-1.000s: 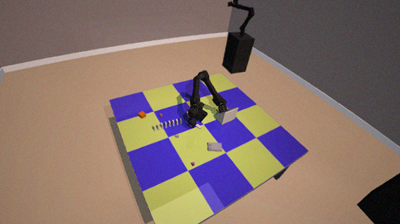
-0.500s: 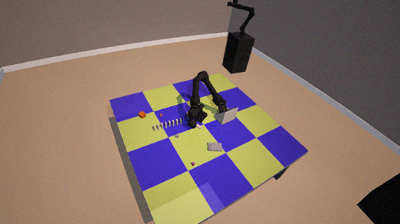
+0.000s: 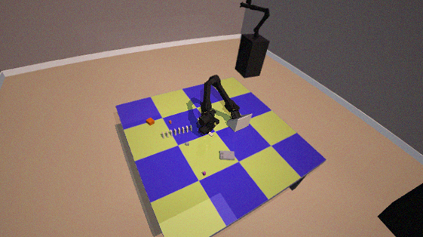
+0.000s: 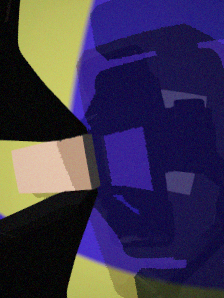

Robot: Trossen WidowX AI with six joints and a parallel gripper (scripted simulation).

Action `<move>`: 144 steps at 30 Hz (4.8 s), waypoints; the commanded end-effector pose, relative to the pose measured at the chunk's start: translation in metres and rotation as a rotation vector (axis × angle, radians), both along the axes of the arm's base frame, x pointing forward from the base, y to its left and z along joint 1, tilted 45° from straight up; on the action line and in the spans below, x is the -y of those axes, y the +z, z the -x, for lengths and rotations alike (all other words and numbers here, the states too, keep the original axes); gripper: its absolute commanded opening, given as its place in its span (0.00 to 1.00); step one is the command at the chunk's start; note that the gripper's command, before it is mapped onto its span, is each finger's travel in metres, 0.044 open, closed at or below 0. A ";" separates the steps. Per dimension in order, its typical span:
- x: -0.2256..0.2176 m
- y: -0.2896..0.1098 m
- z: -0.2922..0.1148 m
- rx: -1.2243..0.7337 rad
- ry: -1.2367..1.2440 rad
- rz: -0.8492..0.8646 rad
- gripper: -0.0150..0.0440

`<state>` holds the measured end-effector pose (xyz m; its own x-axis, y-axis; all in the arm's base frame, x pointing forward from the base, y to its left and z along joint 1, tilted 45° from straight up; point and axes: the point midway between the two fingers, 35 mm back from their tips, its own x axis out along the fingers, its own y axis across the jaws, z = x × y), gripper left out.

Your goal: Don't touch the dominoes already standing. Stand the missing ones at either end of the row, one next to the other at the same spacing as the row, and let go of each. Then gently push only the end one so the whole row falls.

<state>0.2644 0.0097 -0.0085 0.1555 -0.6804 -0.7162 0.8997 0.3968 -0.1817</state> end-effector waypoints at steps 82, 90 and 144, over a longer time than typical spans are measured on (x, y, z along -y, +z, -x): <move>-0.186 -0.011 -0.020 -1.117 1.807 0.002 0.44; -0.184 -0.020 -0.023 -0.980 1.894 -0.057 0.44; -0.158 0.014 -0.015 0.076 2.385 0.221 0.44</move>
